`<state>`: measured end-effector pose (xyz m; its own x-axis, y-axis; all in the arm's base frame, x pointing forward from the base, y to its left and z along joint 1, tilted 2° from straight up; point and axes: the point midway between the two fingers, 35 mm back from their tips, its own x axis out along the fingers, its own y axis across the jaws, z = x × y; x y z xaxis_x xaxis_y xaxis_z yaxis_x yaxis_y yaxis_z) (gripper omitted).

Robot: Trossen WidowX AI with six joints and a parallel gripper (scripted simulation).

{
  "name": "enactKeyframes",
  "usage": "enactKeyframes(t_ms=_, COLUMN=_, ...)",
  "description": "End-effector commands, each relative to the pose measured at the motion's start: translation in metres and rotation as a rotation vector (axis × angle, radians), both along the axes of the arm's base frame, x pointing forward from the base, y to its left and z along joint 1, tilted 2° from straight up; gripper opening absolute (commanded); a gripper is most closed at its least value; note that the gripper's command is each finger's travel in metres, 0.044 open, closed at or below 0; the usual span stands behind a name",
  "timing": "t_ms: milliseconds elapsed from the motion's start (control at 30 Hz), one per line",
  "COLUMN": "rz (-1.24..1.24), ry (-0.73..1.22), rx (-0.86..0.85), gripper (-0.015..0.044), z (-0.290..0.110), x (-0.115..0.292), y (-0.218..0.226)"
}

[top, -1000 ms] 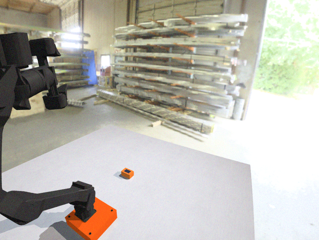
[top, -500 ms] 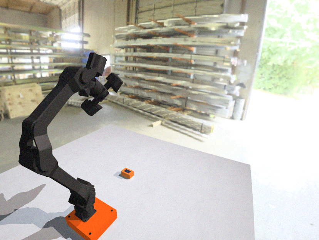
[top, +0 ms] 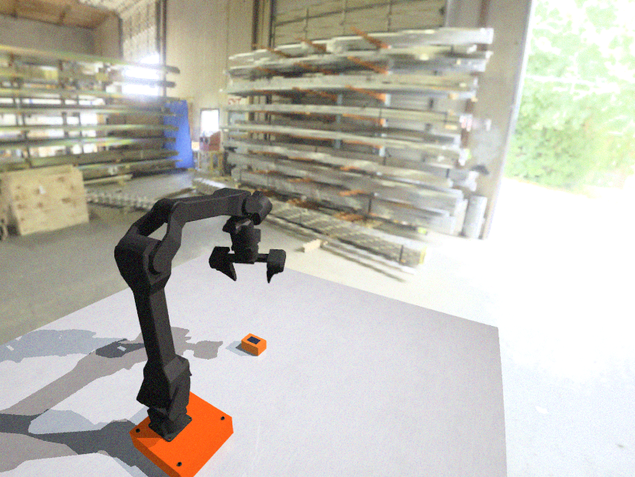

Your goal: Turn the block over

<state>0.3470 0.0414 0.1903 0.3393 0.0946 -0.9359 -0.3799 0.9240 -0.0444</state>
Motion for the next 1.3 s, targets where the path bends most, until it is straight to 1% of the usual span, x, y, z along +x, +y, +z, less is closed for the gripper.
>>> enactKeyframes(t_ms=0, rz=-0.221, ry=0.204, rx=-0.003, gripper=0.0440, z=-0.063, x=-0.003, y=-0.011)
enactKeyframes(t_ms=67, rz=-0.335, ry=0.302, rx=-0.014, gripper=0.0440, z=-0.093, x=-0.009, y=-0.016)
enactKeyframes(t_ms=133, rz=-0.407, ry=0.361, rx=-0.025, gripper=0.0440, z=-0.111, x=-0.011, y=-0.015)
enactKeyframes(t_ms=367, rz=-0.417, ry=0.369, rx=-0.027, gripper=0.0440, z=-0.116, x=-0.011, y=-0.015)
enactKeyframes(t_ms=467, rz=-0.417, ry=0.369, rx=-0.027, gripper=0.0440, z=-0.146, x=-0.009, y=-0.013)
enactKeyframes(t_ms=633, rz=-0.417, ry=0.369, rx=-0.027, gripper=0.0440, z=-0.150, x=-0.009, y=-0.012)
enactKeyframes(t_ms=733, rz=-0.416, ry=0.369, rx=-0.027, gripper=0.0440, z=-0.164, x=-0.009, y=-0.012)
enactKeyframes(t_ms=867, rz=-0.416, ry=0.369, rx=-0.027, gripper=0.0440, z=-0.165, x=-0.009, y=-0.012)
enactKeyframes(t_ms=1267, rz=-0.416, ry=0.369, rx=-0.027, gripper=0.0440, z=-0.184, x=-0.008, y=-0.012)
